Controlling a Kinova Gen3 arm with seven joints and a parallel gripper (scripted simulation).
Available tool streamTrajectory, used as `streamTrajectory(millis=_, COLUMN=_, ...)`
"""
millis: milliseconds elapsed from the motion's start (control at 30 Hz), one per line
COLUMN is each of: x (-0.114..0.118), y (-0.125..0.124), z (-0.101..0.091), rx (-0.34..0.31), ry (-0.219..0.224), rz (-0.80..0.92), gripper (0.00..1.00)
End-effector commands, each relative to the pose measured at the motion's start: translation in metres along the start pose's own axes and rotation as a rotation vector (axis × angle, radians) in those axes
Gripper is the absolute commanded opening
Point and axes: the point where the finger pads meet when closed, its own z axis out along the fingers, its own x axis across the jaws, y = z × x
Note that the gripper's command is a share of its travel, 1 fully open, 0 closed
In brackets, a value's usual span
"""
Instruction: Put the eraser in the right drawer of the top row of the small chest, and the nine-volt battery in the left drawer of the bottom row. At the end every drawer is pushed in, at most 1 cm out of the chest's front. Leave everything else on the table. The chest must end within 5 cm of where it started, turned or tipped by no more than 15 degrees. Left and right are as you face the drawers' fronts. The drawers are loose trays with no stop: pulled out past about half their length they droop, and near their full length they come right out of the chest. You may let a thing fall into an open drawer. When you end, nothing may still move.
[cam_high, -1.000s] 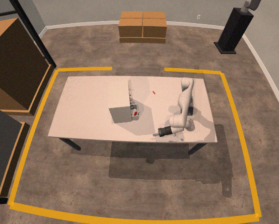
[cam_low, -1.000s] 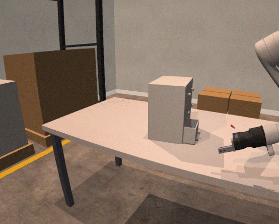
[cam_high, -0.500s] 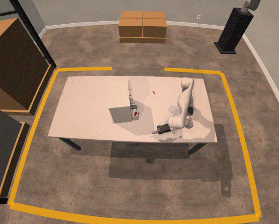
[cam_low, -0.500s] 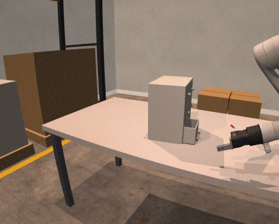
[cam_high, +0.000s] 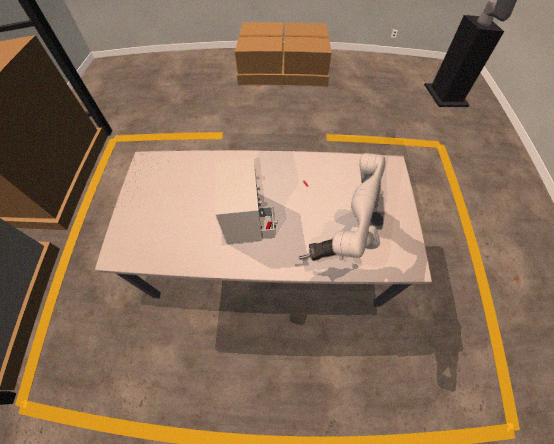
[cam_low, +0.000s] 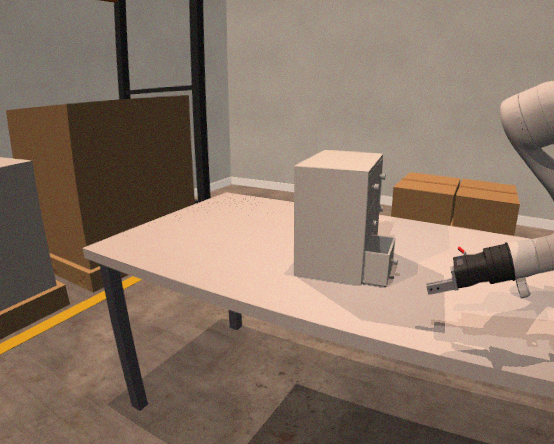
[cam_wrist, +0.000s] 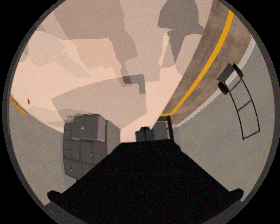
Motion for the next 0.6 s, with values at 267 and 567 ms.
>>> streamTrajectory(millis=267, x=-0.024, y=-0.003, z=0.006, rx=-0.003, ry=0.005, rz=-0.006, gripper=0.00)
streamTrajectory(millis=567, x=-0.041, y=-0.007, z=0.009, rx=0.004, ry=0.006, rz=-0.003, gripper=0.00)
